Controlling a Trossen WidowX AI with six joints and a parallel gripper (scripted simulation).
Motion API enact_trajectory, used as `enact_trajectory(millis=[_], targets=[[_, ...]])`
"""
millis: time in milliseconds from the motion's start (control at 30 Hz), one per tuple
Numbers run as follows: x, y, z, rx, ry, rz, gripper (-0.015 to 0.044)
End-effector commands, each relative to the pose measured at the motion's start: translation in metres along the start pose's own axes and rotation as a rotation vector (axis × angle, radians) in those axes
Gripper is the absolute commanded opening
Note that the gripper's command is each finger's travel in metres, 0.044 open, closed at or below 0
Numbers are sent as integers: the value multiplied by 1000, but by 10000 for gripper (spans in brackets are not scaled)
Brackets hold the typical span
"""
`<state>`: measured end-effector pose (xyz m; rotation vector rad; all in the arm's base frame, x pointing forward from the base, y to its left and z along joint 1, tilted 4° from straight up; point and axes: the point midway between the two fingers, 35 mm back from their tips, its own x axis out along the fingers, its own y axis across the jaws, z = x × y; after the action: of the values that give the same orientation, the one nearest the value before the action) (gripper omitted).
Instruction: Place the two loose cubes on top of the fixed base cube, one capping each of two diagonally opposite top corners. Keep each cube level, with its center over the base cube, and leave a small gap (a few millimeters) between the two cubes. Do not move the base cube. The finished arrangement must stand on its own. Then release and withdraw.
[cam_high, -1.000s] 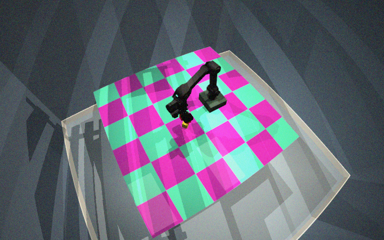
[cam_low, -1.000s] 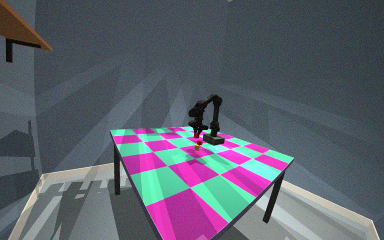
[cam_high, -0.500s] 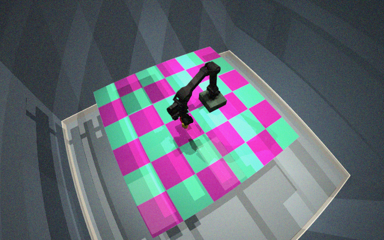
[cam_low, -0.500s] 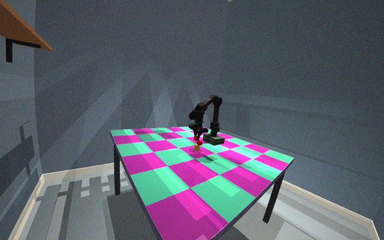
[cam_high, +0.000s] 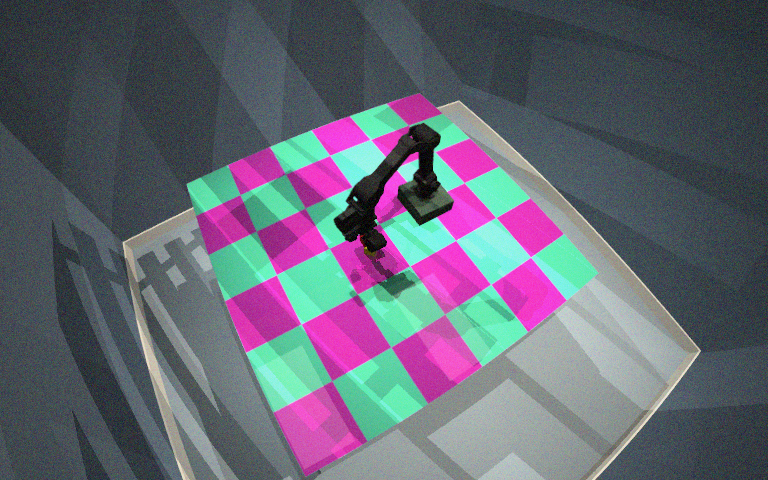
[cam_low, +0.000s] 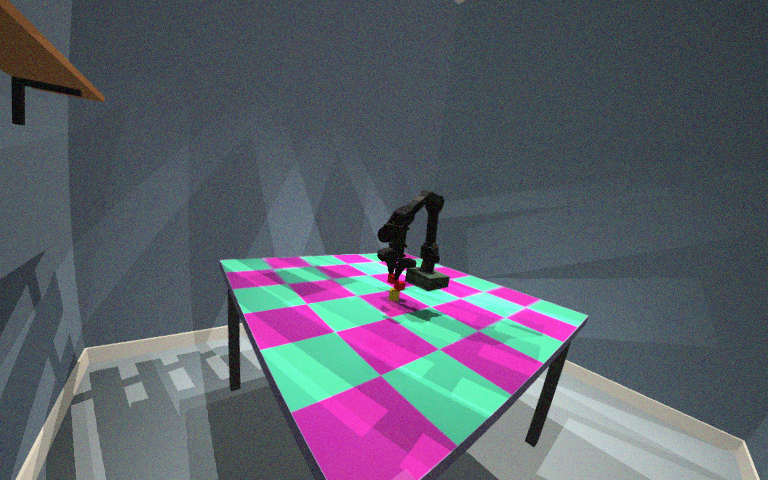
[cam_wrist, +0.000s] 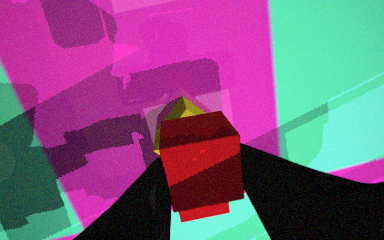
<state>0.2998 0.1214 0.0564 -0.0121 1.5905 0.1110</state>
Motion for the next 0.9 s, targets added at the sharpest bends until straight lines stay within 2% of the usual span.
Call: enact_trajectory(millis=[0, 300, 867], targets=[[5, 1, 0, 3, 1, 3, 105], [29, 1, 1, 0, 1, 3, 105], [30, 1, 1, 0, 1, 3, 105]])
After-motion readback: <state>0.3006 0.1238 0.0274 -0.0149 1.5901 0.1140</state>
